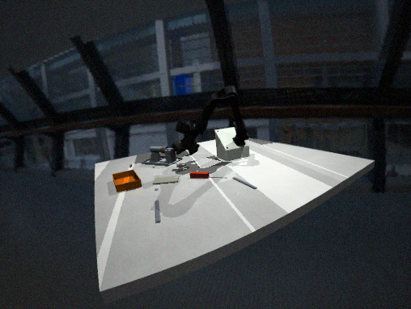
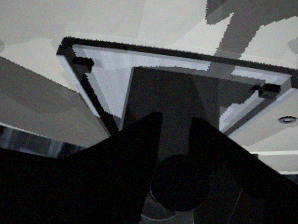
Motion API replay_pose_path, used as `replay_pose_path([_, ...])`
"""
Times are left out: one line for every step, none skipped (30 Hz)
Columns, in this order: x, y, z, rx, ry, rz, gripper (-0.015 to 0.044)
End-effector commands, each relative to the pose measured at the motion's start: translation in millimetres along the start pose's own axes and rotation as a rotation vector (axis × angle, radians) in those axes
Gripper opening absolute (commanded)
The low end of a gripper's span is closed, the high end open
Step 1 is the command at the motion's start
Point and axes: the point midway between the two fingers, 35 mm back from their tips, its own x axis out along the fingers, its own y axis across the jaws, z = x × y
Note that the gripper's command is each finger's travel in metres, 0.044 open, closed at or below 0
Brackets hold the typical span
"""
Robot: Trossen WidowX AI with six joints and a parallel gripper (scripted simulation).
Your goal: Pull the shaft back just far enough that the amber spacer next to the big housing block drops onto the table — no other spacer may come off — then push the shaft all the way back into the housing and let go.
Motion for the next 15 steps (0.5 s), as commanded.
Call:
replay_pose_path([-0.4,0.3,0.6,0.003,0.000,0.001,0.0000])
replay_pose_path([-0.5,0.3,0.7,0.003,0.000,0.001,0.0000])
replay_pose_path([-0.6,0.3,0.8,0.003,0.000,0.001,0.0000])
replay_pose_path([-0.6,0.3,0.9,0.003,0.000,0.001,0.0000])
replay_pose_path([-0.7,0.3,0.9,0.003,0.000,0.001,0.0000])
replay_pose_path([-0.8,0.3,1.0,0.003,0.000,0.001,0.0000])
replay_pose_path([-0.9,0.3,1.1,0.003,0.000,0.001,0.0000])
replay_pose_path([-0.9,0.3,1.2,0.003,0.000,0.001,0.0000])
replay_pose_path([-1.0,0.3,1.2,0.003,0.000,0.001,0.0000])
replay_pose_path([-1.1,0.3,1.3,0.003,0.000,0.001,0.0000])
replay_pose_path([-1.2,0.3,1.4,0.003,0.000,0.001,0.0000])
replay_pose_path([-1.2,0.3,1.5,0.003,0.000,0.001,0.0000])
replay_pose_path([-1.3,0.3,1.6,0.004,0.000,0.001,0.0000])
replay_pose_path([-1.4,0.3,1.6,0.004,0.000,0.001,0.0000])
replay_pose_path([-1.5,0.3,1.7,0.004,0.000,0.001,0.0000])
